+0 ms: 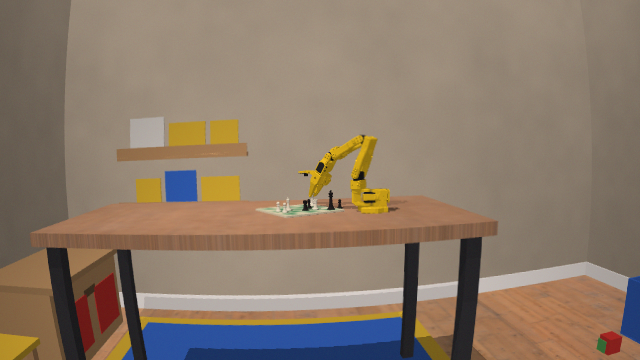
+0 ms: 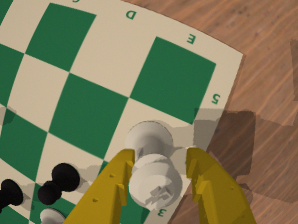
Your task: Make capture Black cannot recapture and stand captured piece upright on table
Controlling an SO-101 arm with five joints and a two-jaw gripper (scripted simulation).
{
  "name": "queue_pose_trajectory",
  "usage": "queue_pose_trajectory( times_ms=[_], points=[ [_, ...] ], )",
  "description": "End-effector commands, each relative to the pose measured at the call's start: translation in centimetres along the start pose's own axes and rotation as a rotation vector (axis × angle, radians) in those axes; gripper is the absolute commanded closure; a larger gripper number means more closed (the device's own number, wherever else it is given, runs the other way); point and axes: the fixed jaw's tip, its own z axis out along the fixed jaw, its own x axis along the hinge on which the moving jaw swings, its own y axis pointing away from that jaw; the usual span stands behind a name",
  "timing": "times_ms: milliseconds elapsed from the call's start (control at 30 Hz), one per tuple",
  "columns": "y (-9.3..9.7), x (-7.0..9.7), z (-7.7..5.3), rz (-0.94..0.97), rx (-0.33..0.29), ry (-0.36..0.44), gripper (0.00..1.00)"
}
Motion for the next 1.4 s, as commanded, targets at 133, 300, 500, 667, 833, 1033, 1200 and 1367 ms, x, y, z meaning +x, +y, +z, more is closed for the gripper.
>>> queue_pose_trajectory(
  times_ms=[133,300,500,667,833,1033,1200,1367],
  points=[
    [0.39,0.55,0.29,-0.001,-0.01,0.021,0.88],
    [0.51,0.62,0.26,-0.006,-0.013,0.021,0.88],
    [0.62,0.7,0.24,-0.011,-0.016,0.021,0.88],
    [0.62,0.7,0.24,-0.011,-0.016,0.021,0.88],
    [0.6,0.6,0.15,-0.01,-0.015,0.021,0.88],
    [0.59,0.55,0.11,-0.009,-0.015,0.021,0.88],
    [0.59,0.55,0.1,-0.009,-0.015,0.021,0.88],
    [0.59,0.46,-0.04,-0.009,-0.015,0.021,0.88]
  ],
)
